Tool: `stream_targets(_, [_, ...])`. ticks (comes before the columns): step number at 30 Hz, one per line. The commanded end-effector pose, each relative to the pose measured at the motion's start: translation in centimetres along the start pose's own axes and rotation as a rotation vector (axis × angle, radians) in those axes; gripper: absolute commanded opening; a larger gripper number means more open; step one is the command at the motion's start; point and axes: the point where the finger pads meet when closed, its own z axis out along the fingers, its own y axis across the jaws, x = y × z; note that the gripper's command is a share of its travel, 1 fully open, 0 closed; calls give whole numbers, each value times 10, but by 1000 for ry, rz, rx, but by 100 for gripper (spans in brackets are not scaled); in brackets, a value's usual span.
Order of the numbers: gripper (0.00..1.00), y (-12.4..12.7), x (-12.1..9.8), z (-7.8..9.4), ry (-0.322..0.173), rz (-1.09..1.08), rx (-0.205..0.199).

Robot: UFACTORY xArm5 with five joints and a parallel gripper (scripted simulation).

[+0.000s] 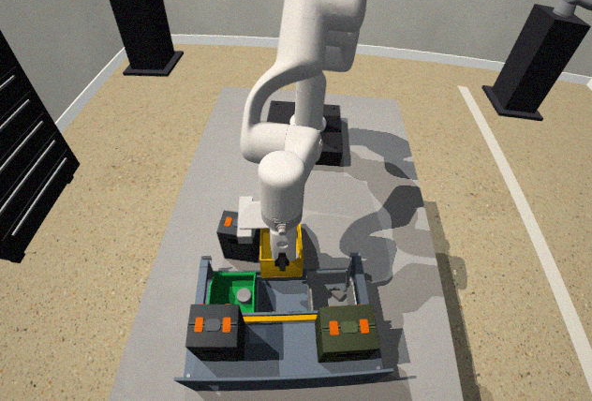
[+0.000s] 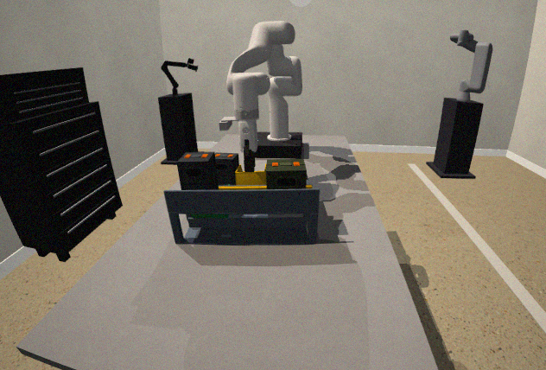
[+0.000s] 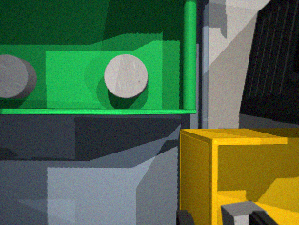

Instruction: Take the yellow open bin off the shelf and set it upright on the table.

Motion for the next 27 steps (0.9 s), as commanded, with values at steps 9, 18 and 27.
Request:
stream_targets(9, [34,-1,0,5,5,0,3])
stream_targets(18, [34,-1,0,10,5,0,3])
stream_targets(27, [34,-1,0,15,5,0,3])
